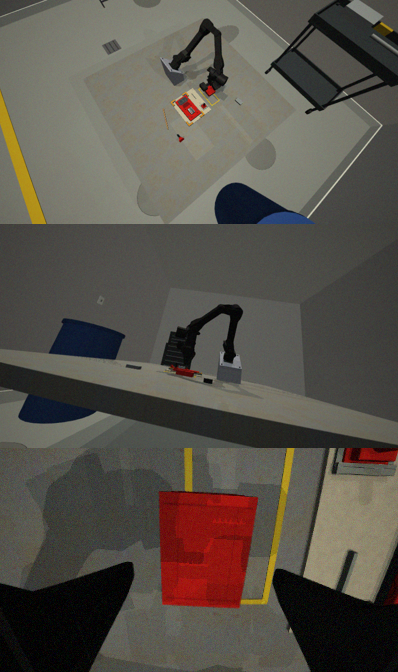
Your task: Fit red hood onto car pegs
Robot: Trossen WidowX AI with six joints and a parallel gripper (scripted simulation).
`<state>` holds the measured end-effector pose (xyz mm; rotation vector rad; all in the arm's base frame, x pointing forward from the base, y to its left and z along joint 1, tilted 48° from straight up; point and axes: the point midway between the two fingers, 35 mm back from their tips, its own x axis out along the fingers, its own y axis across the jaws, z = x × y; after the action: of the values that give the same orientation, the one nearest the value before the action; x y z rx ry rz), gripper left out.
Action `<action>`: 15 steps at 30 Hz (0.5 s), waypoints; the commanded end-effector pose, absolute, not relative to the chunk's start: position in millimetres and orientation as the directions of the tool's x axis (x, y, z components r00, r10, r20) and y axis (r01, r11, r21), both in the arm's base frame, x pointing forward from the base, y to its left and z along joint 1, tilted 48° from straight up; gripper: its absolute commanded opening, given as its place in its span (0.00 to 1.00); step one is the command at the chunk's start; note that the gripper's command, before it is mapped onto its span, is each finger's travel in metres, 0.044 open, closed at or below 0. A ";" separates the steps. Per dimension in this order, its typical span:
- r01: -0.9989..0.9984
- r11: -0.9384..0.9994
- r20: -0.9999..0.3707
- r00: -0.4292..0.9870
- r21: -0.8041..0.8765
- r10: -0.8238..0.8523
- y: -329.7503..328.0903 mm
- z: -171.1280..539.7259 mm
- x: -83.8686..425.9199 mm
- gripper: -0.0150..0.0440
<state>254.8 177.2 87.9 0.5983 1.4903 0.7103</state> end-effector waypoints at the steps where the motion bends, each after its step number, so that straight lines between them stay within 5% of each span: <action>1: -0.049 0.673 -0.675 -0.052 0.738 0.736 179.8 83.6 252.8 1.00; 15: -0.049 0.672 -0.674 -0.052 0.739 0.737 189.0 75.0 251.7 1.00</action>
<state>253.8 187.1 78.5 0.5994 1.4903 0.7112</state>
